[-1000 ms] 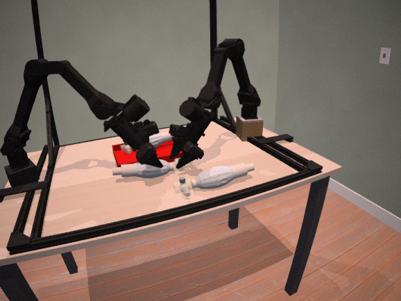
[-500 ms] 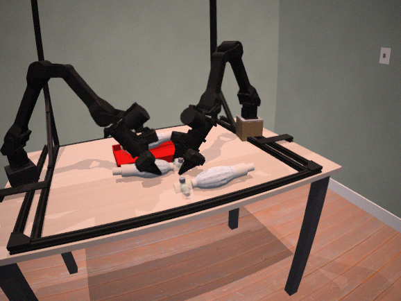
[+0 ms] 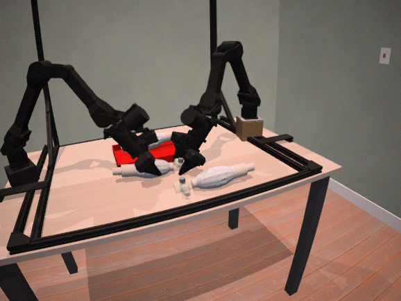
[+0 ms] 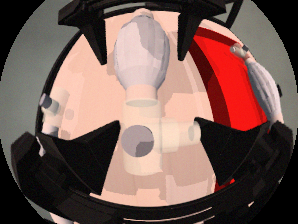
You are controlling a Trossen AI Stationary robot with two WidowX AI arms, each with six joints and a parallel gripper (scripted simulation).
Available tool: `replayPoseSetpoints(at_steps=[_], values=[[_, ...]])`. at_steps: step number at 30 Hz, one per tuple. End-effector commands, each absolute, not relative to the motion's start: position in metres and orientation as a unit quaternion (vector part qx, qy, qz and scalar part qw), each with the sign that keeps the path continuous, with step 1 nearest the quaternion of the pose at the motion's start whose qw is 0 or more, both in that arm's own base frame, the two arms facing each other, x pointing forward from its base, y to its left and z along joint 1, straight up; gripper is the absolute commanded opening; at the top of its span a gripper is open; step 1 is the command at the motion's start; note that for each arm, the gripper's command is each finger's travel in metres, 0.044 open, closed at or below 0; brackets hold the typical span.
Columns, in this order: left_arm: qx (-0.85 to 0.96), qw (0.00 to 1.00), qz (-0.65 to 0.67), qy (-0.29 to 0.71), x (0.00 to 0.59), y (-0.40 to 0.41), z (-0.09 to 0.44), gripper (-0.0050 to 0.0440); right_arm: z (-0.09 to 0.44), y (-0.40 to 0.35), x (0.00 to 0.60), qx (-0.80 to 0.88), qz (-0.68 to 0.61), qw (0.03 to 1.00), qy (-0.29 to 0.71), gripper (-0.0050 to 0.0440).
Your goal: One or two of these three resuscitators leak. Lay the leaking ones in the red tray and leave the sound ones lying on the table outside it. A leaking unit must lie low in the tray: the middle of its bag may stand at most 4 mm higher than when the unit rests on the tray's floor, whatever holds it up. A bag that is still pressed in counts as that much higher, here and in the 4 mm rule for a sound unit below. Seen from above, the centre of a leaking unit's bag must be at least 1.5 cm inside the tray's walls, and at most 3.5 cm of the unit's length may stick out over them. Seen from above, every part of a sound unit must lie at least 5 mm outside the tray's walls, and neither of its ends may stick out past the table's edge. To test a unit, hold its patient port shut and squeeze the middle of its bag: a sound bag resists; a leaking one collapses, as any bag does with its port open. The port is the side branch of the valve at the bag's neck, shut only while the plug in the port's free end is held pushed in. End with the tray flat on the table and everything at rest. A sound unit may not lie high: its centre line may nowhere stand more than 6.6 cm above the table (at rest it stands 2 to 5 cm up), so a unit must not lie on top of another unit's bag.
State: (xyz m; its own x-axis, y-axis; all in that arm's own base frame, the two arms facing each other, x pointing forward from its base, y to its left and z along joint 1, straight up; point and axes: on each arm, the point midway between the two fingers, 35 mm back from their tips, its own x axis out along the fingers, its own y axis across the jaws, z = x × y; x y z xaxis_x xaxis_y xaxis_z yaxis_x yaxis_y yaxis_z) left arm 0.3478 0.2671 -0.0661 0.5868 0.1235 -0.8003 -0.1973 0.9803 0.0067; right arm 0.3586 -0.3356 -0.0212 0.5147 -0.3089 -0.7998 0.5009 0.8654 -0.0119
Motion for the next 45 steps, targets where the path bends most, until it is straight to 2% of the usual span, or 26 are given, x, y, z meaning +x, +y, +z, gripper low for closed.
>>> replayPoseSetpoints(at_steps=[1, 34, 35, 45], values=[[-0.042, 0.89, 0.089, 0.445, 0.3482, 0.2666, -0.066, 0.0, -0.0218, -0.3351, 0.3583, 0.111, -0.234, 0.863, 0.435, 0.044], [-0.042, 0.89, 0.09, 0.445, 0.3483, 0.2671, -0.066, 0.0, -0.0219, -0.3352, 0.3584, 0.11, -0.234, 0.862, 0.435, 0.044], [-0.041, 0.89, 0.09, 0.445, 0.3483, 0.2672, -0.0655, 0.0, -0.0226, -0.3349, 0.3582, 0.111, -0.234, 0.862, 0.435, 0.0], [-0.041, 0.89, 0.09, 0.445, 0.3483, 0.2672, -0.0655, 0.0, -0.0226, -0.3349, 0.3582, 0.111, -0.234, 0.862, 0.435, 0.0]])
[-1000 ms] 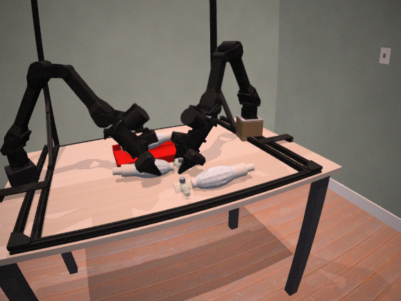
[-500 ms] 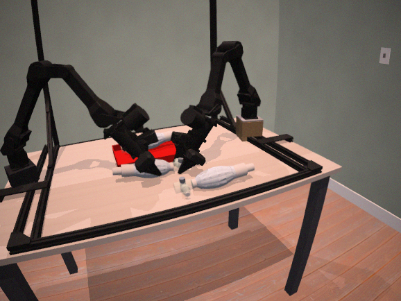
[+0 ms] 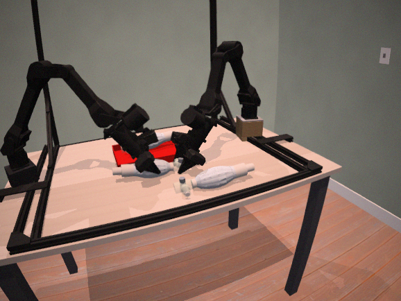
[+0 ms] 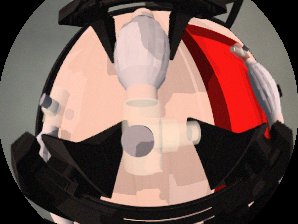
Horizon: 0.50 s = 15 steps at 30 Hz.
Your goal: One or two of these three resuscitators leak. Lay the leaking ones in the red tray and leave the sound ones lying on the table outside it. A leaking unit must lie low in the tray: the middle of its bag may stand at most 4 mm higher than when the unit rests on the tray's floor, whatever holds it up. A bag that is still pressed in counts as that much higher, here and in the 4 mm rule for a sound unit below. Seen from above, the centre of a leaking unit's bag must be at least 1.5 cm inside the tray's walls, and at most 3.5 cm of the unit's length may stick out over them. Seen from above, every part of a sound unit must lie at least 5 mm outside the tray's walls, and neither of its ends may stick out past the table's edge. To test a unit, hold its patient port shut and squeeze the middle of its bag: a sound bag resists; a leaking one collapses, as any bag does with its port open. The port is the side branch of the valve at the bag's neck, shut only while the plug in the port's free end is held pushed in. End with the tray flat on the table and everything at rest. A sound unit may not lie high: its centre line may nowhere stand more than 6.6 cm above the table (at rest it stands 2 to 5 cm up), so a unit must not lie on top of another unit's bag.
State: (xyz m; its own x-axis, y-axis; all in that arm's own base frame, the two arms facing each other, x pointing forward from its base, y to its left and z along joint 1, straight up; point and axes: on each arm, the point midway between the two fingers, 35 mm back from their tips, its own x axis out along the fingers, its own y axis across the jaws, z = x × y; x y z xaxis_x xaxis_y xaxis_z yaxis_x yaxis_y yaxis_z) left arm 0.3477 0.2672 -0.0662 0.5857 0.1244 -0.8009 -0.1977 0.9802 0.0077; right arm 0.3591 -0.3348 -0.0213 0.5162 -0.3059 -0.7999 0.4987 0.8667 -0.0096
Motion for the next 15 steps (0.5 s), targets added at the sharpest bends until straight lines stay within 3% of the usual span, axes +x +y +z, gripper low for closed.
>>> replayPoseSetpoints(at_steps=[1, 15], values=[[-0.041, 0.89, 0.09, 0.445, 0.3483, 0.2672, -0.0655, 0.0, -0.0226, -0.3349, 0.3582, 0.111, -0.234, 0.862, 0.435, 0.0], [-0.04, 0.89, 0.09, 0.445, 0.3485, 0.2669, -0.0656, 0.0, -0.0214, -0.3351, 0.3591, 0.111, -0.233, 0.863, 0.433, 0.0]])
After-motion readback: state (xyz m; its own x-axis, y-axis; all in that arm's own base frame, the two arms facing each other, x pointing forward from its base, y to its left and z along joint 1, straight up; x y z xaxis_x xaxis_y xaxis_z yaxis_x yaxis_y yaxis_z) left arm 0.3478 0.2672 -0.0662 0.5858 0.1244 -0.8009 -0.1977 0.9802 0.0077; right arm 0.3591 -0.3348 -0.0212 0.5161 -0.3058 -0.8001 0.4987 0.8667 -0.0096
